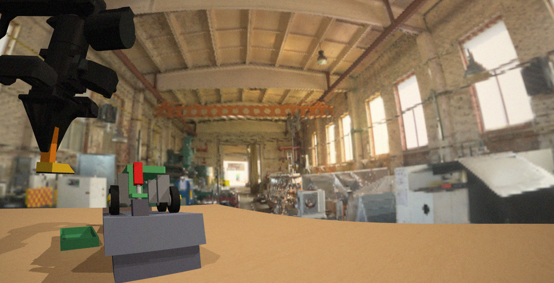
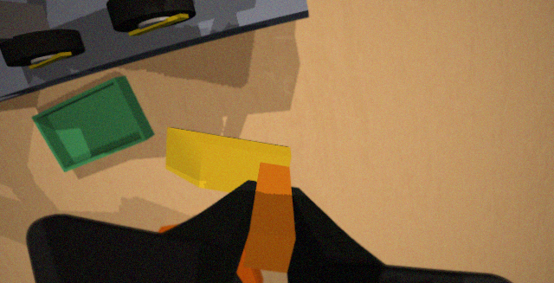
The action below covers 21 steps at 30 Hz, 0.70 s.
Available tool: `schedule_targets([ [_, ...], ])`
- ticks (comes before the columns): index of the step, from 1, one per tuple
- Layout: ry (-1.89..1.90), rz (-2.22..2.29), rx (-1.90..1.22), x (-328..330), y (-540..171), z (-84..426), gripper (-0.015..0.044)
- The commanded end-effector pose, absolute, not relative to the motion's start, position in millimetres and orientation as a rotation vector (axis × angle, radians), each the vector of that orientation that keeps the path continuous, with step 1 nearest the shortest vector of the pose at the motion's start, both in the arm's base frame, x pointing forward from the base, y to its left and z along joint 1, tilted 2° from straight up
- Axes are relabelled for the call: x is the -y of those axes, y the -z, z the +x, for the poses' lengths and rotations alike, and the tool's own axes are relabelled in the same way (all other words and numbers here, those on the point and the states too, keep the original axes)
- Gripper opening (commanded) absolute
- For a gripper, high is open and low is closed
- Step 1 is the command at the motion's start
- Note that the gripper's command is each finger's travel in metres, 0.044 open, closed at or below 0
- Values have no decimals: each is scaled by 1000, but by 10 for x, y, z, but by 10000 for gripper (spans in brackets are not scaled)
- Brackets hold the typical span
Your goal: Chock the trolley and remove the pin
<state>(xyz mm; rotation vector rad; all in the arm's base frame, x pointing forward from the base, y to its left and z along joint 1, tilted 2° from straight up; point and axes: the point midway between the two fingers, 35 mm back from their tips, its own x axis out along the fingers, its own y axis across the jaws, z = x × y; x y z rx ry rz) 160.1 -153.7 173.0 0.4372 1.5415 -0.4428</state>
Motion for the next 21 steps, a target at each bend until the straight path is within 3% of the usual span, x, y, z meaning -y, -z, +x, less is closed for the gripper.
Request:
schedule_targets([
  [1, 353, 341, -1562, 1542, -1732, 1595, 0],
  [21, -181, -184, -1584, 1542, -1732, 1595, 0],
])
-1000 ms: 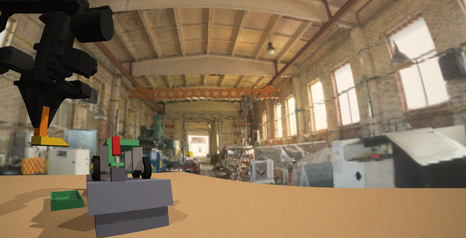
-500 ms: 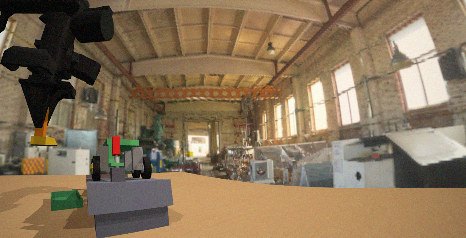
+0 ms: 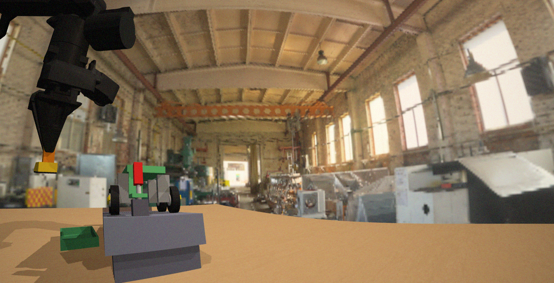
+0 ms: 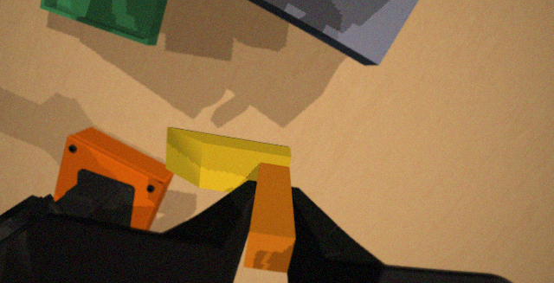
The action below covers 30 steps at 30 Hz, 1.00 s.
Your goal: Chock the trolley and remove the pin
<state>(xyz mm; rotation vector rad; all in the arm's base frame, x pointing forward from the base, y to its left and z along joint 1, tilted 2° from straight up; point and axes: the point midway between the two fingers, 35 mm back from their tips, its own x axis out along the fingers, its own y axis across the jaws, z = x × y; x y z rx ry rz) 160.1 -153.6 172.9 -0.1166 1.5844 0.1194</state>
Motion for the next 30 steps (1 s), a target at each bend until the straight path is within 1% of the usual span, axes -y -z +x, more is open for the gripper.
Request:
schedule_targets([
  [1, -208, -210, -1581, 1542, -1732, 1595, 0],
  [16, -606, -603, -1506, 1541, -1732, 1595, 0],
  [30, -971, -963, -1367, 1540, -1731, 1595, 0],
])
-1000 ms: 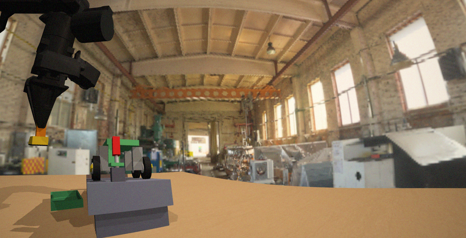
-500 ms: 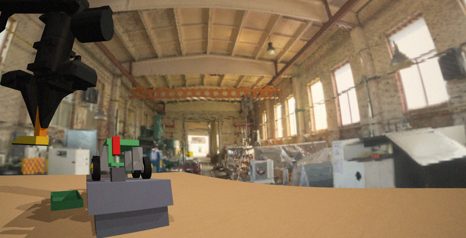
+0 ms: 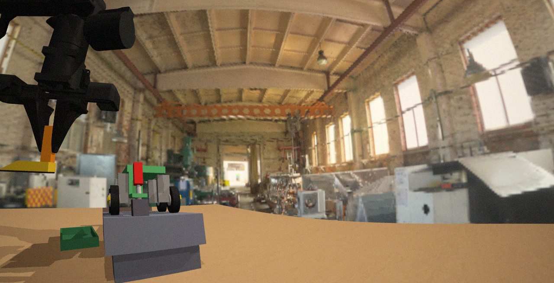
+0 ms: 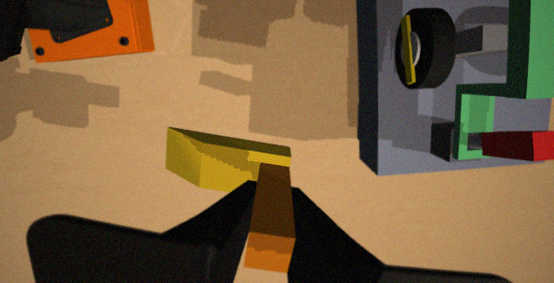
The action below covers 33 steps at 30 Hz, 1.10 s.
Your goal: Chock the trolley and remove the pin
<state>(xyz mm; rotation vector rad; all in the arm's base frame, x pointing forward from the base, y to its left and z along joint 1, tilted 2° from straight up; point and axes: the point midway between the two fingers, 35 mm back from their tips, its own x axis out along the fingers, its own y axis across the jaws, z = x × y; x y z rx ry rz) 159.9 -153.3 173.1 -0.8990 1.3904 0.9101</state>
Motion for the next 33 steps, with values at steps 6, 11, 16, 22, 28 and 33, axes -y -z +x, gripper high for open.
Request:
schedule_targets([
  [6, -1059, -1051, -1322, 1540, -1731, 1595, 0],
  [11, -1061, -1053, -1320, 1518, -1729, 1606, 0],
  [16, -1076, -1066, -1311, 1367, -1716, 1685, 0],
  [22, -1083, -1072, -1305, 1190, -1701, 1778, 0],
  [28, -1085, -1073, -1302, 1013, -1686, 1870, 0],
  [33, -1085, -1072, -1300, 849, -1675, 1952, 0],
])
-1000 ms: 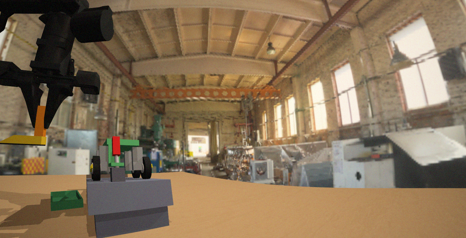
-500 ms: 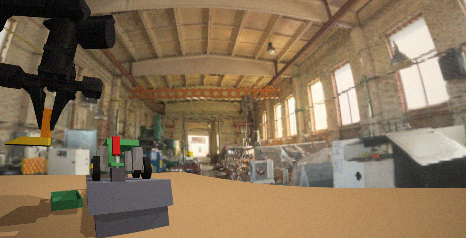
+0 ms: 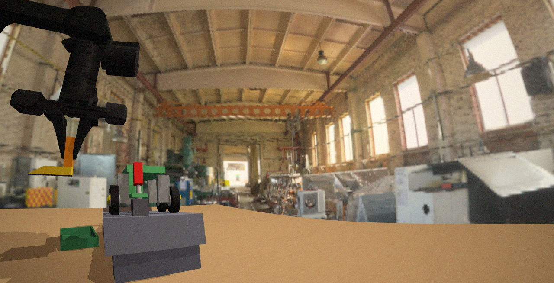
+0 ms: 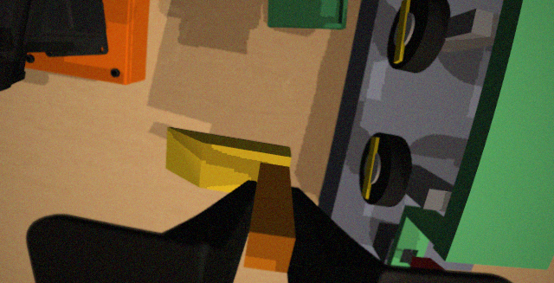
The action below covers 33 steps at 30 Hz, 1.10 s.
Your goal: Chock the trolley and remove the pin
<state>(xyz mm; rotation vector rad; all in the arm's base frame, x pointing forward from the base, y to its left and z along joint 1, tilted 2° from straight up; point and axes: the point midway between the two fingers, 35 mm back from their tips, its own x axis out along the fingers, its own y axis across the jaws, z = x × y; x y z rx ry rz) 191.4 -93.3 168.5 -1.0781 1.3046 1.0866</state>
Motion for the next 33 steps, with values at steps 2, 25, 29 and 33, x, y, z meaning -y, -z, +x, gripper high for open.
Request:
schedule_targets([
  [2, -1086, -1072, -1300, 785, -1671, 1983, 0],
  [25, -1088, -1068, -1292, 31, -1600, 2318, 0],
  [29, -1088, -1067, -1290, -122, -1583, 2382, 0],
  [33, -1089, -1066, -1289, -271, -1568, 2446, 0],
])
